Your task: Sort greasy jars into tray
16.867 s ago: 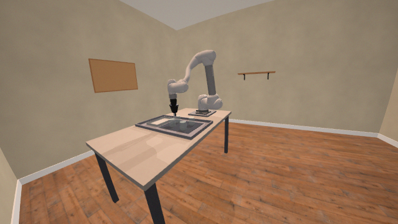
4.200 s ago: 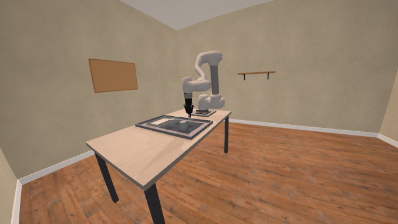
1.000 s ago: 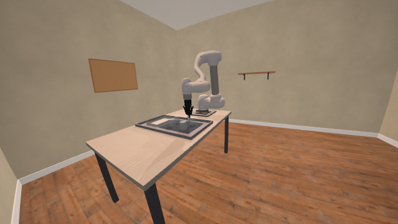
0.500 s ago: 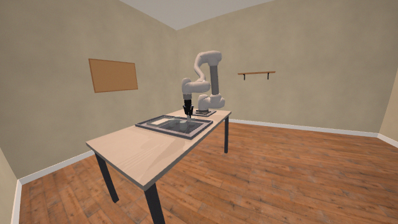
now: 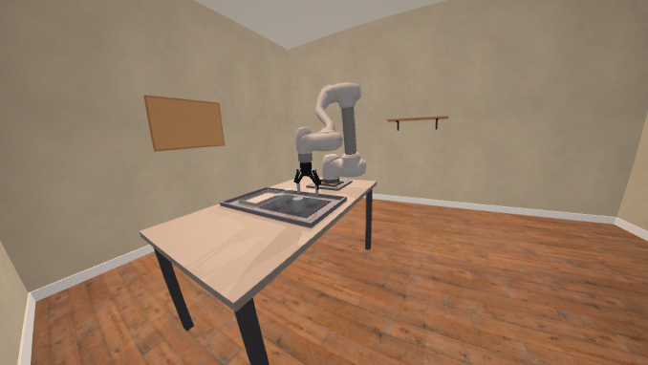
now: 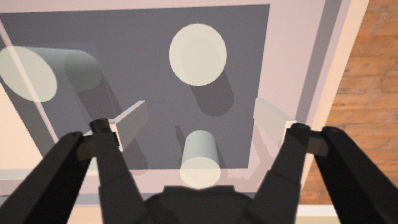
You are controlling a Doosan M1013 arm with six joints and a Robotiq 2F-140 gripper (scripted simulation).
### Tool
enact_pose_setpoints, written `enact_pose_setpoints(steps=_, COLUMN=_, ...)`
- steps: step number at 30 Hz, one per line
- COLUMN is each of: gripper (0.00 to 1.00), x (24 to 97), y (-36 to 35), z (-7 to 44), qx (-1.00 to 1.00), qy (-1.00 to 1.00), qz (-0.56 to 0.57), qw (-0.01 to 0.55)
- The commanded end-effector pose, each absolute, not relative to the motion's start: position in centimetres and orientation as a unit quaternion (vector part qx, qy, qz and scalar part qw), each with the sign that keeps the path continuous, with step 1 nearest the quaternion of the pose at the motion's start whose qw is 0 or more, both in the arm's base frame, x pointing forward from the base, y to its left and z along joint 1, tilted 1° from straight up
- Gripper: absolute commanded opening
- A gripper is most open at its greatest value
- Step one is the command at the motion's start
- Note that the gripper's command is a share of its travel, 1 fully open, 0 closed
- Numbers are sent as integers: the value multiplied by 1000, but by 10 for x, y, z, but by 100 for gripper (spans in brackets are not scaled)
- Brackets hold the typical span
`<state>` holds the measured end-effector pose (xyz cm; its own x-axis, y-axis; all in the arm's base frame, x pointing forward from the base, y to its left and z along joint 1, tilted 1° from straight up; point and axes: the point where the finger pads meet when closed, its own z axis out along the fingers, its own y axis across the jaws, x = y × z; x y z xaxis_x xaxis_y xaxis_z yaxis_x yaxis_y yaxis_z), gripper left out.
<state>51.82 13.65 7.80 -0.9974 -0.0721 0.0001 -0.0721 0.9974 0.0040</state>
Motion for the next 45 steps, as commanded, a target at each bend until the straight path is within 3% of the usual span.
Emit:
enact_pose_setpoints(steps=1, gripper=100, x=525, y=136, z=80, qx=35, qy=-999, qz=-2, qw=-4)
enact_pose_setpoints(steps=10, gripper=100, x=525, y=136, z=80, qx=35, qy=-999, qz=-2, qw=-4)
enact_pose_setpoints(steps=22, gripper=100, x=524, y=136, z=157, qx=35, qy=-999, qz=-2, qw=-4)
enact_pose_setpoints(steps=39, gripper=100, x=451, y=131, z=156, qx=35, qy=-999, qz=-2, qw=-4)
enact_pose_setpoints(steps=45, gripper=100, x=451, y=131, z=119, qx=35, qy=-999, qz=-2, qw=-4)
